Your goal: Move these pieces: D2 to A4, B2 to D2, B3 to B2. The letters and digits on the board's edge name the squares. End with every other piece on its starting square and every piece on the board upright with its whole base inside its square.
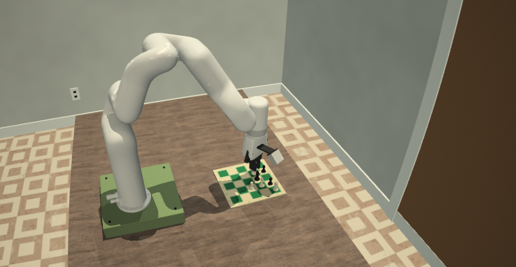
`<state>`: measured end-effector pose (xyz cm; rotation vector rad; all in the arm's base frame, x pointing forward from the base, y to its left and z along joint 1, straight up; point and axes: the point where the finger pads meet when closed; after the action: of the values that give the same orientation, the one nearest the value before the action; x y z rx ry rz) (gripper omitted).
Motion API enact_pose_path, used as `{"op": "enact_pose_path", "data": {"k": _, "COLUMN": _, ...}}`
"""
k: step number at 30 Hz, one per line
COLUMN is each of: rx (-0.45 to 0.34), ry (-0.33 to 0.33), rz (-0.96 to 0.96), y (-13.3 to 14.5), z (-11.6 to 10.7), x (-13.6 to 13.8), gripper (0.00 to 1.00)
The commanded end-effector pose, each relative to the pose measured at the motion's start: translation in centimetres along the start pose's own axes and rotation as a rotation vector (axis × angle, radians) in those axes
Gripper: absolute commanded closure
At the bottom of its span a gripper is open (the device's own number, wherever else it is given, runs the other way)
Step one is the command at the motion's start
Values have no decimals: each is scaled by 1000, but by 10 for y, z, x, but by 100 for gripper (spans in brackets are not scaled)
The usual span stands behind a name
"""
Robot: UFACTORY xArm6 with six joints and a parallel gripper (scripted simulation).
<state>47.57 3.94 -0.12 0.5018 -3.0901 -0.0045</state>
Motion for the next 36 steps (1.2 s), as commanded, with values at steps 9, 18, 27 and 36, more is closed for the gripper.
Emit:
{"op": "enact_pose_path", "data": {"k": 9, "rx": 1, "ry": -4, "rz": 0, "y": 0, "z": -17, "x": -2, "gripper": 100}}
{"op": "enact_pose_path", "data": {"k": 18, "rx": 1, "ry": -4, "rz": 0, "y": 0, "z": -81, "x": -1, "gripper": 100}}
{"op": "enact_pose_path", "data": {"k": 27, "rx": 1, "ry": -4, "rz": 0, "y": 0, "z": -102, "x": -1, "gripper": 100}}
{"op": "enact_pose_path", "data": {"k": 36, "rx": 1, "ry": -4, "rz": -21, "y": 2, "z": -102, "x": 4, "gripper": 100}}
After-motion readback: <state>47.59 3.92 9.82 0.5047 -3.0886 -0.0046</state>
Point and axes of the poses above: the point where the finger pads meet when closed, its own z axis out along the fingers, its own x axis across the jaws, y = z × x, and after that the axes turned 10 degrees about z, right-handed
